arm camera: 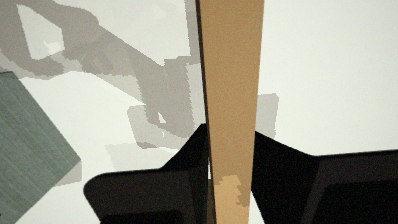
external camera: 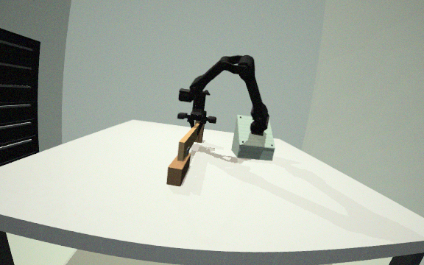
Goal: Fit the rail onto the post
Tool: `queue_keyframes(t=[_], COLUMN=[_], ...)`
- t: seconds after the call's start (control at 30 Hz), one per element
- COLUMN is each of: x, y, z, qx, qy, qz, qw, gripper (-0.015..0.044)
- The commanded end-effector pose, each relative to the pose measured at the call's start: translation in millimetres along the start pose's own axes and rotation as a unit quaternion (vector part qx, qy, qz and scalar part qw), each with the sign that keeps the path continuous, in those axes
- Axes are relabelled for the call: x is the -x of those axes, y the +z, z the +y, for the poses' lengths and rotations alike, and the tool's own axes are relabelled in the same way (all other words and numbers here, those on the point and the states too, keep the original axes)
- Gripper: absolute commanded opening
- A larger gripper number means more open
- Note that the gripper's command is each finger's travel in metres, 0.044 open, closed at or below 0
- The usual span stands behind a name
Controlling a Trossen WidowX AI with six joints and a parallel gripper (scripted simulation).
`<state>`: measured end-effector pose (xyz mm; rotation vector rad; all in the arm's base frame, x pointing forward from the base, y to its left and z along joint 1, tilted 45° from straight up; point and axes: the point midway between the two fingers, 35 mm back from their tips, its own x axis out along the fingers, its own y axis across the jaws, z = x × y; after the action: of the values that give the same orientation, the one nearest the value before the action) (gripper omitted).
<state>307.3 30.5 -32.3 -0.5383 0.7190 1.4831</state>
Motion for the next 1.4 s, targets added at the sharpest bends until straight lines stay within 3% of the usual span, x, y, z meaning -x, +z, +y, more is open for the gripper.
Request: queue_keyframes(t=[0.0,1.37], x=[4.9,3.0], y=[1.5,1.5], z=[-0.7,-0.2], qx=[0.000,0.000], qy=[-0.007,-0.007], qz=[-0.002,-0.002], qw=[1.000,1.000], gripper=[0.0000,0.0000])
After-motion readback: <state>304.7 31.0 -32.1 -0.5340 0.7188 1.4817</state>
